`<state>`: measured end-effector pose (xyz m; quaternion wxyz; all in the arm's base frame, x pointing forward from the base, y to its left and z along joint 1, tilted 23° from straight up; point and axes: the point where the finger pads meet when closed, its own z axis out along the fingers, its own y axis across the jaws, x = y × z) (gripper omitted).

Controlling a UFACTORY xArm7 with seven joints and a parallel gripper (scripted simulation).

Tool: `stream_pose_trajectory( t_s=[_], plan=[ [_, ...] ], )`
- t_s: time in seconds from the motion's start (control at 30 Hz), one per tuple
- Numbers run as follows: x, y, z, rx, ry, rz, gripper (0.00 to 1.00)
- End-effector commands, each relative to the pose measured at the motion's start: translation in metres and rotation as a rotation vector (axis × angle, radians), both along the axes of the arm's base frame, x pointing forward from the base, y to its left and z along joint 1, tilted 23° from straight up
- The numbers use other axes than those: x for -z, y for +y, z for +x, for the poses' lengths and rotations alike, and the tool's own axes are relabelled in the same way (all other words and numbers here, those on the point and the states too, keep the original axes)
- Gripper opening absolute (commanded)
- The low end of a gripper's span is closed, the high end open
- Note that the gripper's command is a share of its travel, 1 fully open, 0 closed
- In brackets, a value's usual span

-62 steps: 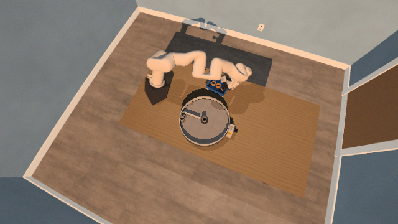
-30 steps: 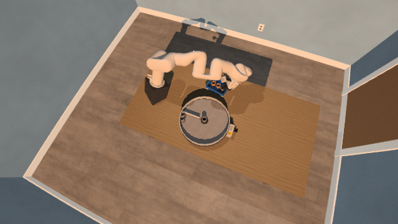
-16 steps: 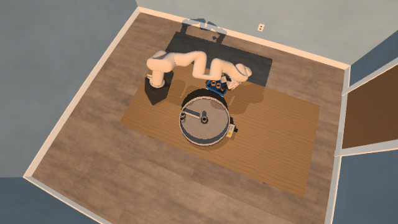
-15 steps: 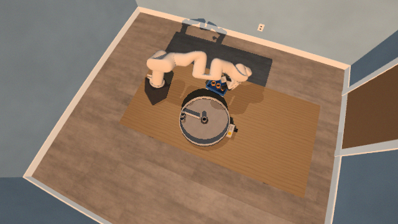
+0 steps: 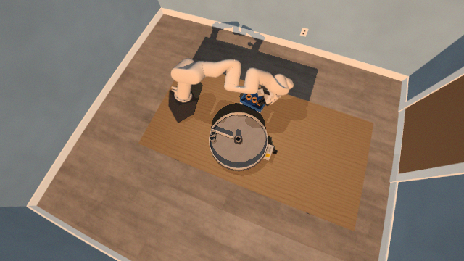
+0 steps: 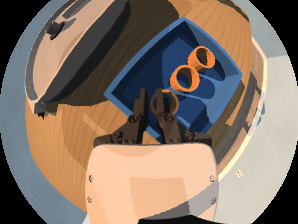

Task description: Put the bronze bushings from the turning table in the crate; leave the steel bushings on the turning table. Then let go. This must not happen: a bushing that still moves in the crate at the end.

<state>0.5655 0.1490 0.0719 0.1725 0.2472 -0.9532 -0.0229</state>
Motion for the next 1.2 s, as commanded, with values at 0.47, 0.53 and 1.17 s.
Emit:
stream_pose_trajectory(
  t_s=[0.47, 0.53, 1.17],
  plan=[
    [-0.002, 0.0, 0.001, 0.001, -0.004, 0.001, 0.11],
    [-0.002, 0.0, 0.001, 0.001, -0.004, 0.001, 0.11],
    [-0.014, -0.004, -0.002, 0.001, -0.004, 0.001, 0.11]
  ],
)
